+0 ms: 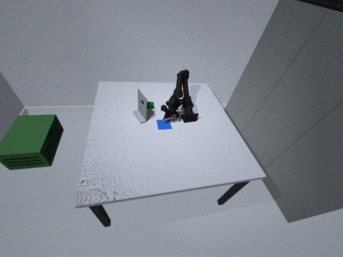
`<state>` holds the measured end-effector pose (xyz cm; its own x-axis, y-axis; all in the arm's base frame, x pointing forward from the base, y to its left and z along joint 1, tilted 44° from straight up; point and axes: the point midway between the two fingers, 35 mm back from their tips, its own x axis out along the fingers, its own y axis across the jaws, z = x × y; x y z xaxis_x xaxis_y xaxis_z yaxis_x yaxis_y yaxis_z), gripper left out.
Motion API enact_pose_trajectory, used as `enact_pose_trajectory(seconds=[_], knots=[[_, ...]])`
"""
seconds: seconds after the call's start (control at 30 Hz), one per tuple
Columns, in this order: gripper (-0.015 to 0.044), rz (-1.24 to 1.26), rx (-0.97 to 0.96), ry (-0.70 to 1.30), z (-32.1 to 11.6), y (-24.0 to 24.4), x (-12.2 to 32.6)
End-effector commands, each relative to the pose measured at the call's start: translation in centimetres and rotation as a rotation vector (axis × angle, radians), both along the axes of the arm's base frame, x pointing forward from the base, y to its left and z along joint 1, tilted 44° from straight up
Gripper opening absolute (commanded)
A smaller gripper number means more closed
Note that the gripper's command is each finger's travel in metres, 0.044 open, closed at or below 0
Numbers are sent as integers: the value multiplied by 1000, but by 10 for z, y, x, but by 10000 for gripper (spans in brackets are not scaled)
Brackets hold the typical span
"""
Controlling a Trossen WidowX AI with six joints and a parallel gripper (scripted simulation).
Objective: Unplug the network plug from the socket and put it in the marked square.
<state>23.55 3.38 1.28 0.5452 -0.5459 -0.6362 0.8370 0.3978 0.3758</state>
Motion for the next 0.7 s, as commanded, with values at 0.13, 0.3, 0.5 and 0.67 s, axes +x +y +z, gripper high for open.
enact_pose_trajectory(seconds=[0.13,0.3,0.5,0.67], knots=[[0,-1,-9,7,-8,-8,-1],[0,0,-9,8,-13,-12,-1],[0,0,-8,8,-18,-16,-1],[0,0,-8,8,-22,-20,-1]])
